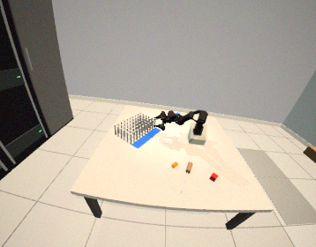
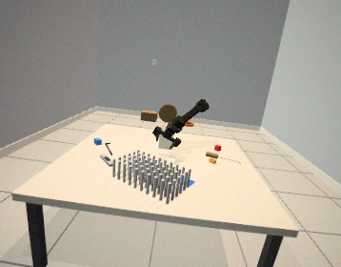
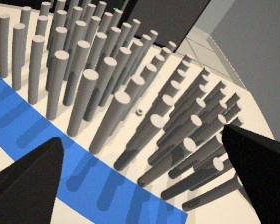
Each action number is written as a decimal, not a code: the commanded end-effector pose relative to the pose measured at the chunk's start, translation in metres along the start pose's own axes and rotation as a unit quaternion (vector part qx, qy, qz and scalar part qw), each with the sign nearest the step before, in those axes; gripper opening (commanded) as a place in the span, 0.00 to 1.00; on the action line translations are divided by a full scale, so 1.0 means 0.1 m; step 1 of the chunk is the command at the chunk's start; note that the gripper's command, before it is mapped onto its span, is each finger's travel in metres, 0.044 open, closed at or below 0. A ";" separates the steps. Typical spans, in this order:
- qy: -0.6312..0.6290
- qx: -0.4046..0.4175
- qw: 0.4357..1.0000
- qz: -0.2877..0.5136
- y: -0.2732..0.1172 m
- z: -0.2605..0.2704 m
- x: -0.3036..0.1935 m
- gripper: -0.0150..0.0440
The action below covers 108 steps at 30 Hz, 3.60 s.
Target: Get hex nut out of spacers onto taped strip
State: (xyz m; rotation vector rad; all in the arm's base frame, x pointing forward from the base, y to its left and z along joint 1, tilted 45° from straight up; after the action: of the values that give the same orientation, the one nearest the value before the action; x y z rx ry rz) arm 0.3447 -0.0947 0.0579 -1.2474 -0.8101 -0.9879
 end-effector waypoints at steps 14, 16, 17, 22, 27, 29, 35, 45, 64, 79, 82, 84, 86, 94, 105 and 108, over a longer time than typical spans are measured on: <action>-0.001 0.002 1.000 0.001 0.00 0.01 -0.01 1.00; -0.001 0.002 1.000 0.001 0.00 0.01 -0.01 1.00; 0.006 0.006 1.000 0.001 0.00 0.03 0.00 1.00; 0.195 0.100 0.975 0.028 -0.08 0.55 0.28 1.00; 0.389 0.183 0.897 0.104 -0.31 1.13 0.54 1.00; 0.431 0.198 0.871 0.128 -0.39 1.26 0.59 1.00; 0.544 0.228 0.780 0.210 -0.67 1.64 0.72 1.00; 0.685 0.219 0.588 0.370 -1.30 2.19 0.86 1.00; 0.751 -0.004 0.189 0.633 -2.81 2.70 0.82 1.00; 0.721 0.076 0.282 0.629 -2.80 2.72 0.80 1.00; 0.669 0.171 0.390 0.609 -2.79 2.73 0.78 1.00; 0.625 0.233 0.457 0.588 -2.77 2.75 0.77 1.00; 0.575 0.292 0.520 0.561 -2.76 2.76 0.76 1.00; 0.321 0.490 0.706 0.398 -2.72 2.81 0.71 1.00; 0.081 0.590 0.772 0.221 -2.68 2.85 0.66 1.00; 0.013 0.608 0.776 0.168 -2.67 2.86 0.65 1.00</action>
State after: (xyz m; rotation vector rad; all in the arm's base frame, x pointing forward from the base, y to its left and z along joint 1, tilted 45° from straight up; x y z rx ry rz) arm 0.1257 0.1616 0.2778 -0.1463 -0.1118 -0.1057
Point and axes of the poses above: the point midway between the two fingers, 35 mm back from their tips, its own y axis out along the fingers, its own z axis across the jaws, x = y × z, the point moved 3 cm from there along -y, back along the fingers, and after that the axes turned 12 degrees about -y, right-handed, at the moved point
